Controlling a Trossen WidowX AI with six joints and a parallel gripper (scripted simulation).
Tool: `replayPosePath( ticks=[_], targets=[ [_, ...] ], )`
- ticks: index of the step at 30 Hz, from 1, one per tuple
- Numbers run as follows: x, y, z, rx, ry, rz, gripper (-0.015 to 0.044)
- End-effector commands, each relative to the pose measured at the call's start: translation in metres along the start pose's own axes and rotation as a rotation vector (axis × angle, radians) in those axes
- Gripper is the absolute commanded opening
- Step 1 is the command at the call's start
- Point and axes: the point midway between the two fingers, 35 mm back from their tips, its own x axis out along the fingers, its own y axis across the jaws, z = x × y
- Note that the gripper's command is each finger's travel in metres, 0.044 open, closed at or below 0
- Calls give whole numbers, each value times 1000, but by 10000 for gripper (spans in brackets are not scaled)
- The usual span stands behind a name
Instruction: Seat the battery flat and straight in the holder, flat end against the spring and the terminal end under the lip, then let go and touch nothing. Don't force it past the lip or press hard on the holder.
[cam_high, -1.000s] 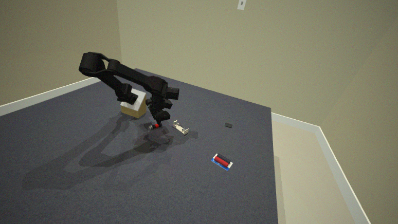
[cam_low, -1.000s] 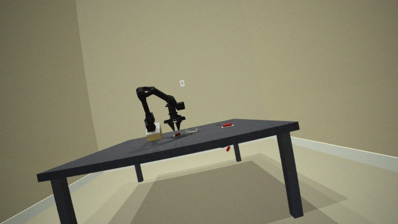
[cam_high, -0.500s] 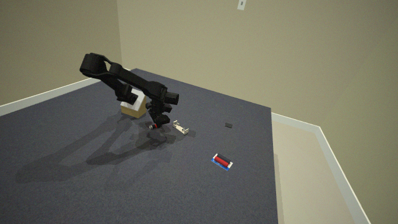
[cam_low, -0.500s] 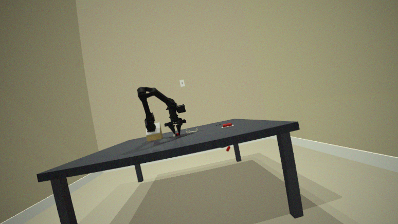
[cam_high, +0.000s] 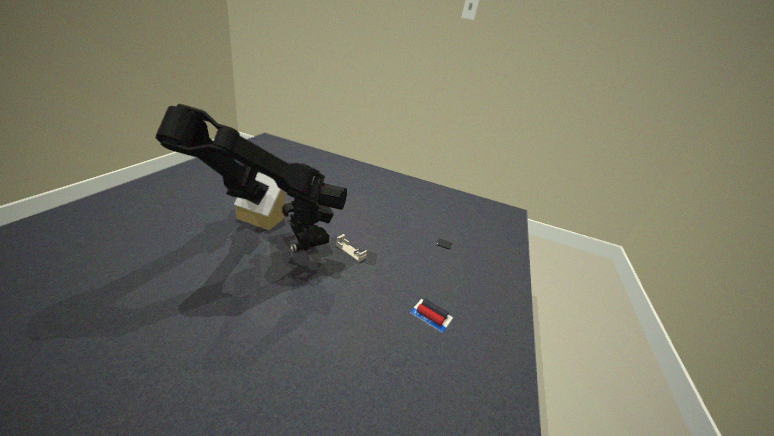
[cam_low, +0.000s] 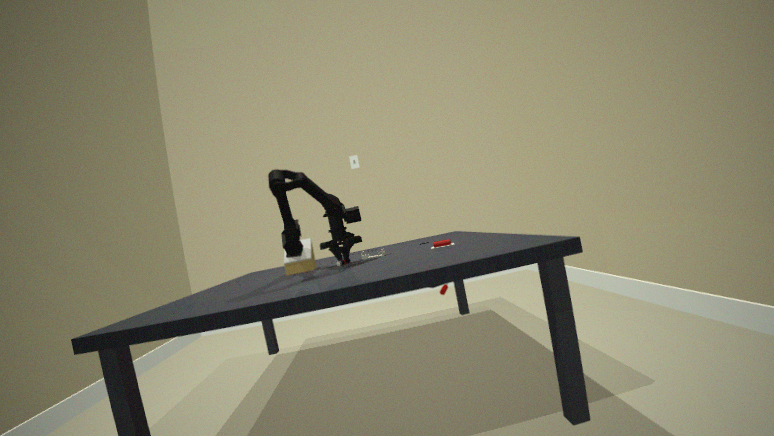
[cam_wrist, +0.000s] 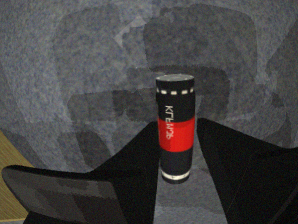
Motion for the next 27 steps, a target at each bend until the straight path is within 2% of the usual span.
replayPosePath(
  ticks=[1,8,16,22,27],
  targets=[
    [2,2,-1,-7,6,1,79],
    [0,2,-1,-7,5,1,62],
    [-48,2,0,-7,4,2,62],
    [-49,1,0,1,4,2,62],
    [-56,-12,17,206,3,0,62]
  ],
)
